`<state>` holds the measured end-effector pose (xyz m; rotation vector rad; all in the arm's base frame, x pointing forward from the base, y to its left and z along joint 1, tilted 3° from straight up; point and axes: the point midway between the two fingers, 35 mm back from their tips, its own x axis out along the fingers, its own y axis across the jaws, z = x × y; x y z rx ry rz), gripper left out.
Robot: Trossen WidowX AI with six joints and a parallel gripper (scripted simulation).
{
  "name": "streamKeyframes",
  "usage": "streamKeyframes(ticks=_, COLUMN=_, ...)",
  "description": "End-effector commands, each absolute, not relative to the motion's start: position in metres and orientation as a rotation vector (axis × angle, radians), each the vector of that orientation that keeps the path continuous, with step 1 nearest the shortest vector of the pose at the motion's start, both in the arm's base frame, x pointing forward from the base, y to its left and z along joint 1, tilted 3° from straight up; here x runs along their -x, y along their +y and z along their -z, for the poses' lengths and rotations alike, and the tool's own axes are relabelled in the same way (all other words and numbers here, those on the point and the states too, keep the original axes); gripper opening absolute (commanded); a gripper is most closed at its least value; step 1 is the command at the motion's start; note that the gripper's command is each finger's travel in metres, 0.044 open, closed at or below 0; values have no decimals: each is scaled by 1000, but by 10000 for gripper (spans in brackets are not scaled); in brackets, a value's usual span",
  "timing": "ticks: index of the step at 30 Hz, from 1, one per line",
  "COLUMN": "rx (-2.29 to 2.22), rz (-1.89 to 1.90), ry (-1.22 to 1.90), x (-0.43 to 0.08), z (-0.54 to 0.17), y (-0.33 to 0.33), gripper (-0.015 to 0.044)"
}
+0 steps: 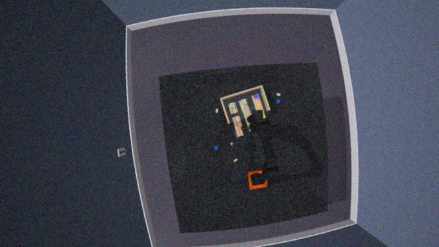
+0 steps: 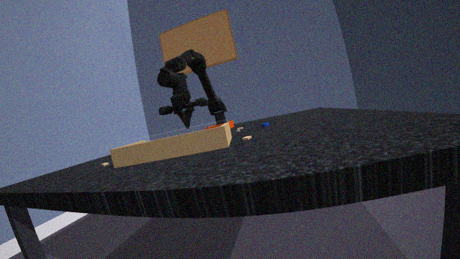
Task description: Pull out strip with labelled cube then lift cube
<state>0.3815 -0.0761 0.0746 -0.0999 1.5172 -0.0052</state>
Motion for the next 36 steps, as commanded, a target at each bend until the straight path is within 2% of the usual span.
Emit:
streamKeyframes(ticks=1, rx=101, rz=-4, ry=1526, x=-381, z=-63, y=-76, gripper=0)
streamKeyframes(ticks=36, rx=101, rz=-4, ry=1527, x=-378, z=-22, y=-79, gripper=0)
